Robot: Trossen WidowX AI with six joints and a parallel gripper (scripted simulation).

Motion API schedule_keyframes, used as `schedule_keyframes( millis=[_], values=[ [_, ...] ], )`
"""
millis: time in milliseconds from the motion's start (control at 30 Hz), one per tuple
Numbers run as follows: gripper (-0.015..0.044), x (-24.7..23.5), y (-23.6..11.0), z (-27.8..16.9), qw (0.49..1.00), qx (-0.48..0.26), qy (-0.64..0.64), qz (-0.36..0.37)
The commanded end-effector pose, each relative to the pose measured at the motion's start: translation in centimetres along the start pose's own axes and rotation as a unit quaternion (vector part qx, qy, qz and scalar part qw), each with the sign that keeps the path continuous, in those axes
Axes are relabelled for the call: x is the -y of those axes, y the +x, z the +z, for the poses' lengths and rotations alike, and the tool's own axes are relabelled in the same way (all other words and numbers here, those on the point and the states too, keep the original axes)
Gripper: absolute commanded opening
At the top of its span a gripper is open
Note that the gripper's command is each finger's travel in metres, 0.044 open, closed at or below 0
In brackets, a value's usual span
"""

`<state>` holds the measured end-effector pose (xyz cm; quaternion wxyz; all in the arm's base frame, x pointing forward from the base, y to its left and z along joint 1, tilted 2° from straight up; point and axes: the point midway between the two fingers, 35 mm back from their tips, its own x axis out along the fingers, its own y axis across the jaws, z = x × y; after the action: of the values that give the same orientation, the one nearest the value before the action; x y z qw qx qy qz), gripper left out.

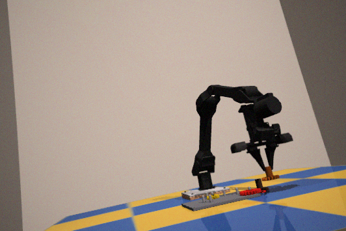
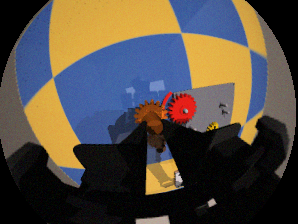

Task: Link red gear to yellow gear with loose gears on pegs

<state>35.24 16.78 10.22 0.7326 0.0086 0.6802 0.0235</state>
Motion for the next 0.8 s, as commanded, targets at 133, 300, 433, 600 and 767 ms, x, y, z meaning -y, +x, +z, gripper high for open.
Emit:
schedule_keyframes(
  millis=[133, 300, 433, 600, 767],
  values=[
    [0.0, -0.1, -1.4, 0.3, 1.0, 0.002, 0.005, -0.001],
    [0.0, -0.2, -2.3, 0.4, 1.0, 0.001, 0.007, -0.001],
    [0.0, -0.2, -3.0, 0.4, 1.0, 0.001, 0.008, 0.0],
    [0.0, -0.2, -3.9, 0.5, 1.0, 0.0, 0.01, 0.0],
    [0.0, -0.3, -4.8, 0.5, 1.0, 0.0, 0.012, 0.0]
  ],
)
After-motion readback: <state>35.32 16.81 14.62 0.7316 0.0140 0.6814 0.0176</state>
